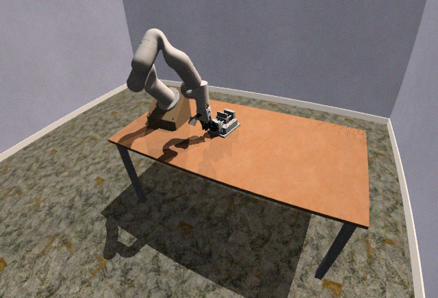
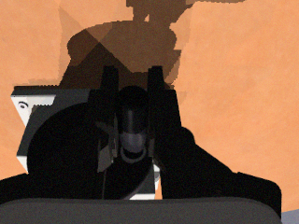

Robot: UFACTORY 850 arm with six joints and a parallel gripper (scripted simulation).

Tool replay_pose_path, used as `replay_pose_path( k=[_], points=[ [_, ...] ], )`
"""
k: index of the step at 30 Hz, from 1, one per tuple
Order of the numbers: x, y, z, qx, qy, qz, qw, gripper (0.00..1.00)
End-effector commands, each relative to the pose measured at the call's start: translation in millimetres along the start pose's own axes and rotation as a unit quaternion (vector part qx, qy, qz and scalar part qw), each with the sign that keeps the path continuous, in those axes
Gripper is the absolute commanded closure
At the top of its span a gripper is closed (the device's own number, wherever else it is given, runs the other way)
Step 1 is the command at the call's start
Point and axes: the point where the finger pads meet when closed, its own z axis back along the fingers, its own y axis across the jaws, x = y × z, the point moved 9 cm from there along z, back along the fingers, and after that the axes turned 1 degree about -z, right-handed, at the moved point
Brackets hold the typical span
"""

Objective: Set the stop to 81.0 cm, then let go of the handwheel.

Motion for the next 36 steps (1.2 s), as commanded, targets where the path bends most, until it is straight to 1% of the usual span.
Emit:
replay_pose_path(
  k=[1,7,14,16,23,36],
  points=[
    [0.1,-0.5,-7.9,-0.001,0.000,0.000,1.000,0.94],
    [0.2,-7.3,-21.4,-0.001,0.000,0.000,1.000,0.94],
    [0.5,-20.7,-29.6,-0.001,0.000,0.000,1.000,0.94],
    [0.5,-20.7,-29.6,-0.001,0.000,0.000,1.000,0.94],
    [0.7,-34.0,-30.0,-0.001,0.000,0.000,1.000,0.94],
    [1.0,-49.8,-20.7,-0.001,0.000,0.000,1.000,0.94]
  ],
)
